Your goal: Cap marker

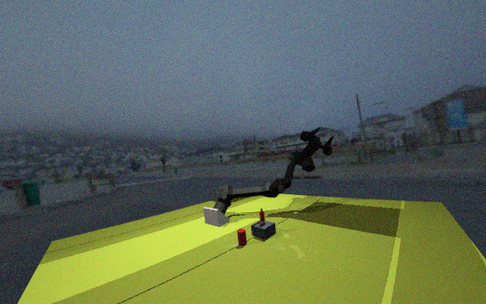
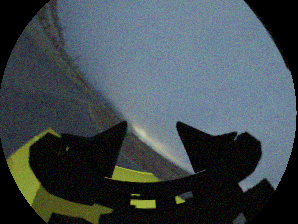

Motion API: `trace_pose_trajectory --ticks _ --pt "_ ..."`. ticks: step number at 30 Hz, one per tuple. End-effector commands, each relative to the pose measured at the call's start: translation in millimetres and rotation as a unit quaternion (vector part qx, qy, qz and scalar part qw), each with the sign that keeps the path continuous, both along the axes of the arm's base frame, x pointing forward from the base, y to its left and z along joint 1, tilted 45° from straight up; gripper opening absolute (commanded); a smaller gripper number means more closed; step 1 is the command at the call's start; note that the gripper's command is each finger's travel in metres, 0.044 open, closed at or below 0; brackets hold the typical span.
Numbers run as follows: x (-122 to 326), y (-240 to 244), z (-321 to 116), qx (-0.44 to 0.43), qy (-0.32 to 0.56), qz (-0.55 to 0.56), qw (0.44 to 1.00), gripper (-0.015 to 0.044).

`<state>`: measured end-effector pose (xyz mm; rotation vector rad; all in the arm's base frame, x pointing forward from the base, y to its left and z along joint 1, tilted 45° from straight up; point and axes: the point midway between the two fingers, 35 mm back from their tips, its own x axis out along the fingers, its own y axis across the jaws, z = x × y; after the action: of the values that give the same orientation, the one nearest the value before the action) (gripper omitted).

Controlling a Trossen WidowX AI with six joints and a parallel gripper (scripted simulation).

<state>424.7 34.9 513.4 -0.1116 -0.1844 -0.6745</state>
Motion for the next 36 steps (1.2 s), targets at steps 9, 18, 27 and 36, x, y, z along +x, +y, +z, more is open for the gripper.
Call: trace_pose_trajectory --ticks 9,18,27,36 --pt "-55.6 13.6 50.4 0.017 -0.095 0.038 0.995 0.0248" --pt "-151.1 13.8 121.1 -0.008 -0.186 0.077 0.98 0.0248" --pt "-256.9 -26.3 171.8 -0.019 -0.283 0.1 0.954 0.0248" --pt "-344.3 -113.1 182.8 0.023 -0.352 0.064 0.933 0.0248"
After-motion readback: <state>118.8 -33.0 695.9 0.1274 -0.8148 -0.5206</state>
